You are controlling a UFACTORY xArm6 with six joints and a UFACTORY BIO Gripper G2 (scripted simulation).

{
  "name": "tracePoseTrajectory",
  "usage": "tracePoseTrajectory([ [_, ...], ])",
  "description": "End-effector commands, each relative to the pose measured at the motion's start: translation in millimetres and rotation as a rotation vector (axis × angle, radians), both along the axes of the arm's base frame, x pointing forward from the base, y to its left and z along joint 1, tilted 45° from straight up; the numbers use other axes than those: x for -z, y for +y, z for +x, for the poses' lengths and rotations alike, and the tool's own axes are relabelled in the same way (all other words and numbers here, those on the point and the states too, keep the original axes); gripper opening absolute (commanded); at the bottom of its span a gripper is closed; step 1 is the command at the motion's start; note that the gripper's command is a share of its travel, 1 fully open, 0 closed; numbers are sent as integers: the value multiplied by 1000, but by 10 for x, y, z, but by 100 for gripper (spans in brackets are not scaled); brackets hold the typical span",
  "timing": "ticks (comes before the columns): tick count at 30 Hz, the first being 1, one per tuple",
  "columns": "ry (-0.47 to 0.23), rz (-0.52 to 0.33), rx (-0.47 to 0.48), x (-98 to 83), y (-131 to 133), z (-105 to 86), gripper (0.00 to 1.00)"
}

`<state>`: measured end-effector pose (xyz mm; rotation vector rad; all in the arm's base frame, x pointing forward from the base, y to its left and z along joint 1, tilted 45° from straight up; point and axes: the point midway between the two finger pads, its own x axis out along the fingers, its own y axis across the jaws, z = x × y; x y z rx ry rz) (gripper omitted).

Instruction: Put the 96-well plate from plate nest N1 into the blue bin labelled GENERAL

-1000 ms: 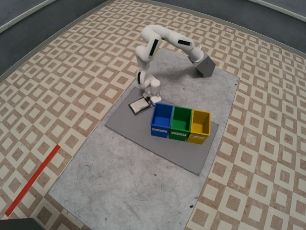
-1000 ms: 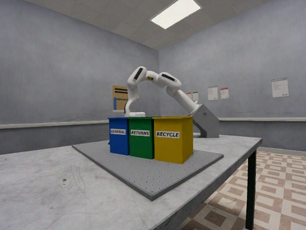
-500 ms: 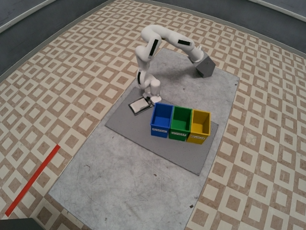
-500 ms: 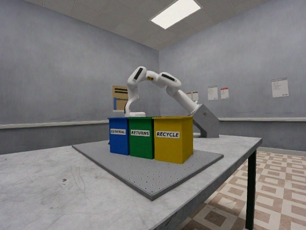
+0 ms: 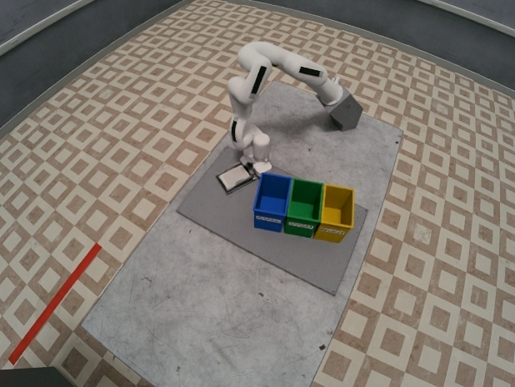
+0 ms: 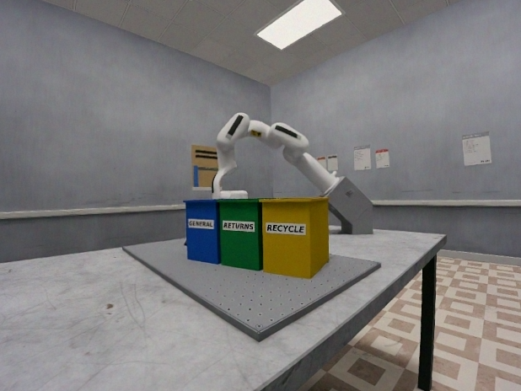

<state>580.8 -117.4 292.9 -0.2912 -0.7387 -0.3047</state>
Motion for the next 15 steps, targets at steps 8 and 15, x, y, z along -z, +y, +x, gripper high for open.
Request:
tracePoseTrajectory([
  [8, -2, 0, -1, -28, 12, -15, 0],
  [15, -2, 0, -1, -61, 29, -44, 0],
])
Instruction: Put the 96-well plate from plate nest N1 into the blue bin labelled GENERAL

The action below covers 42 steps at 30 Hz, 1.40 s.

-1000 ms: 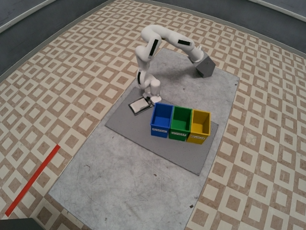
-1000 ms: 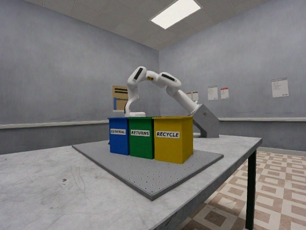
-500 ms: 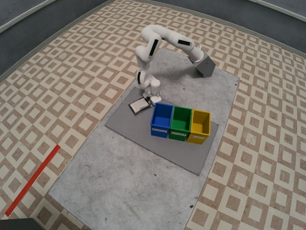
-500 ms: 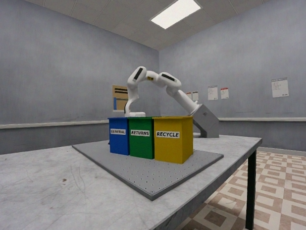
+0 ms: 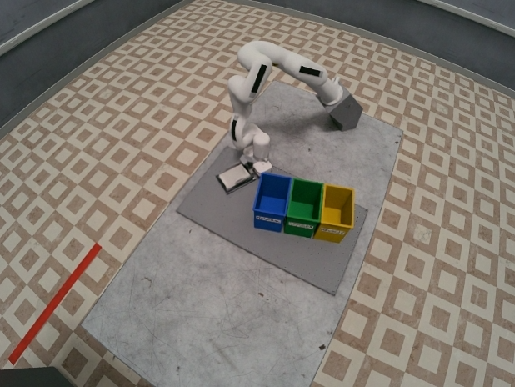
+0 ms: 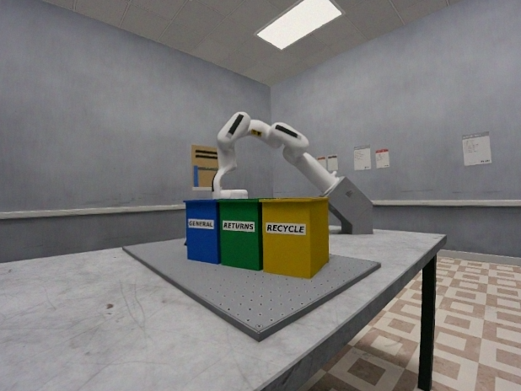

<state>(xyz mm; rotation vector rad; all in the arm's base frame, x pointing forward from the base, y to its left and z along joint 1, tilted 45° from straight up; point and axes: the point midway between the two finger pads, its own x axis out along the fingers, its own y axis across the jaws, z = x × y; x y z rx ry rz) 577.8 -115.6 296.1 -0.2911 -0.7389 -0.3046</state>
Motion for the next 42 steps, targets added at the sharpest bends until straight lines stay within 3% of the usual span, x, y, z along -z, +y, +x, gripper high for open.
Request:
tracePoseTrajectory([
  [1, -2, 0, -1, -33, 15, -18, 0],
  [30, -2, 0, -1, -118, 58, -91, 0],
  [42, -2, 0, -1, -259, 131, -214, 0],
])
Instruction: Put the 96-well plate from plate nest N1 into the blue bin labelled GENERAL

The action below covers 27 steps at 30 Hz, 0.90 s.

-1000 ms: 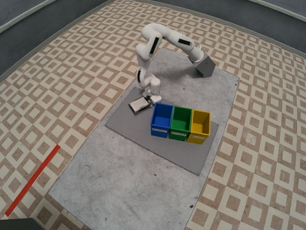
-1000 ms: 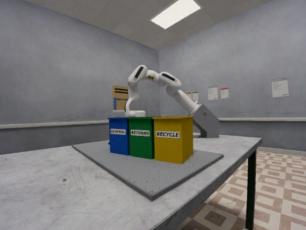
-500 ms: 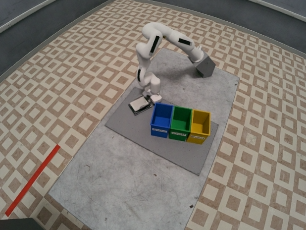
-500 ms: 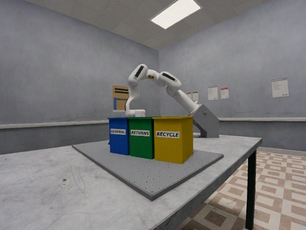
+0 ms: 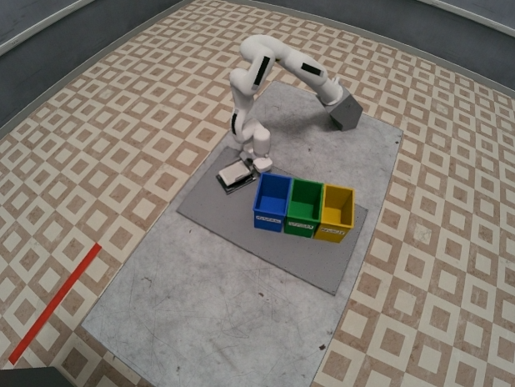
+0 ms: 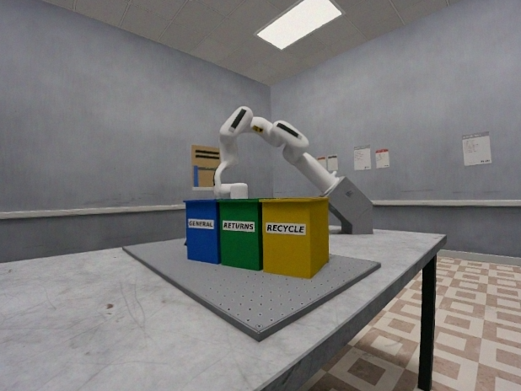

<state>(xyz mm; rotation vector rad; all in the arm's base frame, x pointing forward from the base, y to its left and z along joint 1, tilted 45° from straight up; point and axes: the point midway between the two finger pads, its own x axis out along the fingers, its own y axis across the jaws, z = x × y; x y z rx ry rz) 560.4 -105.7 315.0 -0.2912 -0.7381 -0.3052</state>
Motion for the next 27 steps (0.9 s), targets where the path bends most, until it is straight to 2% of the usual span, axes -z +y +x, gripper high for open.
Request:
tracePoseTrajectory([
  [1, -2, 0, -1, -69, 32, -40, 0],
  [27, -3, 0, -1, -339, 171, -274, 0],
])
